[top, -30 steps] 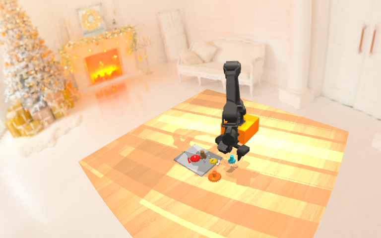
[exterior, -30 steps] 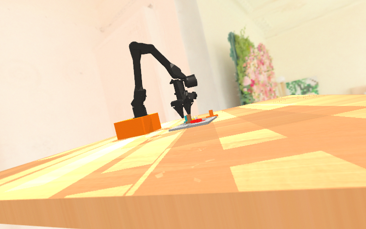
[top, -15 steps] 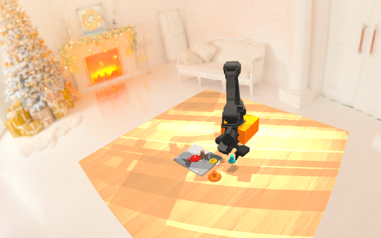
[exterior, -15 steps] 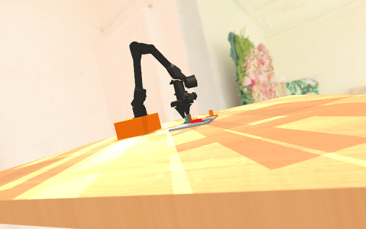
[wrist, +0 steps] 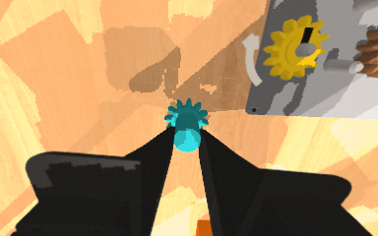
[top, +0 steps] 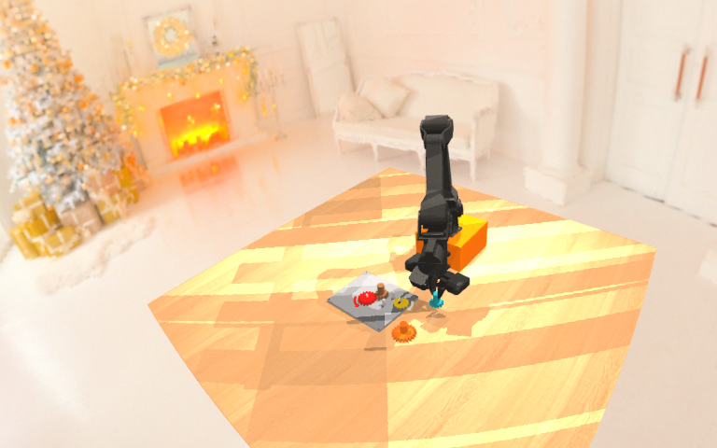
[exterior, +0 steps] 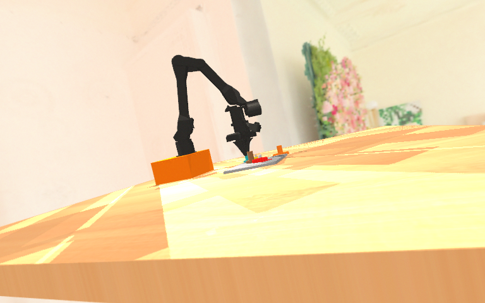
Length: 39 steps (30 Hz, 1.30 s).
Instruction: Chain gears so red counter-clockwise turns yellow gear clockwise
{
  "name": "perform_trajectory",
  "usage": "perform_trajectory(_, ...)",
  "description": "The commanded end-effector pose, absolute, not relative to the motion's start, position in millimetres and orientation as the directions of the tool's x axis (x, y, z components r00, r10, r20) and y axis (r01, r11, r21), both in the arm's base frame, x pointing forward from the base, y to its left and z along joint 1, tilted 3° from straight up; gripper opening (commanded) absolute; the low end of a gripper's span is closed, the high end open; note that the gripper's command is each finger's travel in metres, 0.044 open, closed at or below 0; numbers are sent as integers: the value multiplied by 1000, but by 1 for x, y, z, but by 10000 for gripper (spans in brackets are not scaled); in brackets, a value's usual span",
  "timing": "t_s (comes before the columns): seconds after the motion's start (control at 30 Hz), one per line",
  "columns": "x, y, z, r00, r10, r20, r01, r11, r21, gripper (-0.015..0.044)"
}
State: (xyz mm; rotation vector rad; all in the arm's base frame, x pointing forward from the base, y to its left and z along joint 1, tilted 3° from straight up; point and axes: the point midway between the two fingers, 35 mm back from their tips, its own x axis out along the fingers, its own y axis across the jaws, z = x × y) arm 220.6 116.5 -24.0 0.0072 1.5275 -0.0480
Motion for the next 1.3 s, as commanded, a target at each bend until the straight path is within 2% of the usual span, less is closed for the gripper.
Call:
perform_trajectory(0.0, 222, 117, -21, 42, -29, -999, 38, 999, -28, 0)
perform_trajectory(1.27, 222, 120, 89, 45, -24, -999, 31, 999, -23, 0)
